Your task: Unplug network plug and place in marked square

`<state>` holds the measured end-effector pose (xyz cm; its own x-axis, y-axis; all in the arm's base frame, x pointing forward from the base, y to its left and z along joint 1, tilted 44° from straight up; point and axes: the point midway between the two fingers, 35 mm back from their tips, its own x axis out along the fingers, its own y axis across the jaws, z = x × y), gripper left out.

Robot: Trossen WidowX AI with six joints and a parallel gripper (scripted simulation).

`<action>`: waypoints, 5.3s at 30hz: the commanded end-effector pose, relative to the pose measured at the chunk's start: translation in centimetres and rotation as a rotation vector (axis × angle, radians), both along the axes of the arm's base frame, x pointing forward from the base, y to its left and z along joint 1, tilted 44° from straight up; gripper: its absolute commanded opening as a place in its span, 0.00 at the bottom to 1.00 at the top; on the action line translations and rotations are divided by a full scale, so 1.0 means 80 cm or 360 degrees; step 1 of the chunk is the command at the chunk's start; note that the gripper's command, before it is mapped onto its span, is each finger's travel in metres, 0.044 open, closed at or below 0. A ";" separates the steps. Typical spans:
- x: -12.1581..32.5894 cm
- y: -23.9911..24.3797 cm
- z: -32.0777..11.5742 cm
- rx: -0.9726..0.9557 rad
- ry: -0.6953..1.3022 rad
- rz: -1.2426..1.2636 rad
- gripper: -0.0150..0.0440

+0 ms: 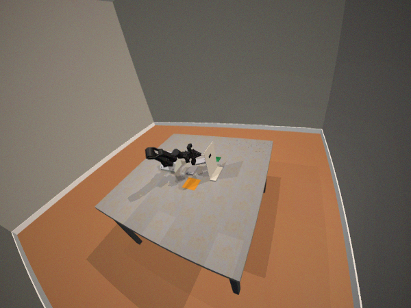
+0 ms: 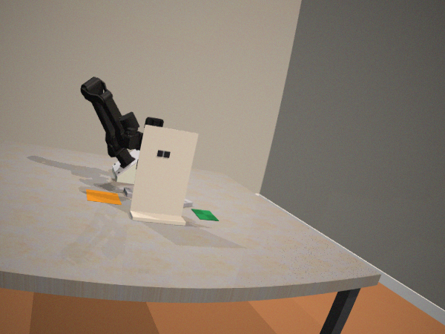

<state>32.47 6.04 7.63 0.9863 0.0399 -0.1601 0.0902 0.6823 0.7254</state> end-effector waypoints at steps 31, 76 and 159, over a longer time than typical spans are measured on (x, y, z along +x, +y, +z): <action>-0.016 0.041 0.037 0.0008 0.0003 0.0000 0.25; -0.033 -0.120 0.028 0.0202 0.0393 -0.1190 0.25; -0.090 -0.252 -0.009 0.0210 0.0420 -0.1775 0.25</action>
<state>25.32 -13.99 7.00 0.4194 -0.8024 -0.4245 0.7532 0.0466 0.6561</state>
